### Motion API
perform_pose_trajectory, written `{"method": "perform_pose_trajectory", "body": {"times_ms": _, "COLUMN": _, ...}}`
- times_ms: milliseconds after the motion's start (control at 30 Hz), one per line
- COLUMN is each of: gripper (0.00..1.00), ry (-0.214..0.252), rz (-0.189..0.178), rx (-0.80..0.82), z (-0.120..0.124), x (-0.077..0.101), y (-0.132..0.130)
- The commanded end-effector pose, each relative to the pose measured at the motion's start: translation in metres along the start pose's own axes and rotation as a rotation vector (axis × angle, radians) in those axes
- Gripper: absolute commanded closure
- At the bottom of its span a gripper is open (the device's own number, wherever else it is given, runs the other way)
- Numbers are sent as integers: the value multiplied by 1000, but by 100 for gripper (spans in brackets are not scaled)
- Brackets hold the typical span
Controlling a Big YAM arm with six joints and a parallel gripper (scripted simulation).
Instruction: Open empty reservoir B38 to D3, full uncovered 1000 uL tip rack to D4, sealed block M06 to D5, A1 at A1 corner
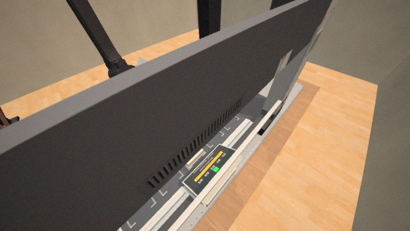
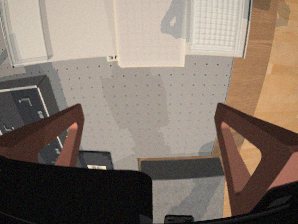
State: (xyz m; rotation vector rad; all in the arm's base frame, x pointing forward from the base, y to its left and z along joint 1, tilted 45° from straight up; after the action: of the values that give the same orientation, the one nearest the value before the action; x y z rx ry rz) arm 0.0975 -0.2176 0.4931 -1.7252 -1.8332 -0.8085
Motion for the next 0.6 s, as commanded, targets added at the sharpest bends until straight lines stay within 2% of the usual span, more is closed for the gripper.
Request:
{"method": "perform_pose_trajectory", "body": {"times_ms": 0, "gripper": 0, "ry": -56, "rz": -14, "rx": 6, "z": -31, "x": 21, "y": 1}}
{"method": "perform_pose_trajectory", "body": {"times_ms": 133, "gripper": 0, "ry": -49, "rz": -11, "rx": 8, "z": -40, "x": 21, "y": 1}}
{"method": "perform_pose_trajectory", "body": {"times_ms": 567, "gripper": 0, "ry": -52, "rz": -9, "rx": 10, "z": -104, "x": 22, "y": 9}}
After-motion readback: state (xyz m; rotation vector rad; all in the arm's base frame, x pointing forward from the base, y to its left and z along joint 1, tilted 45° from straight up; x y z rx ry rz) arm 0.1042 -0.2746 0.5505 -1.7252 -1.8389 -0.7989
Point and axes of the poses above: the point where the finger pads meet when closed, its own x axis back along the fingers, its own y axis across the jaws, z = x × y, the point moved 10 cm from there along x, back along the fingers, and after that the axes turned 6 degrees about -x, right-handed, at the moved point
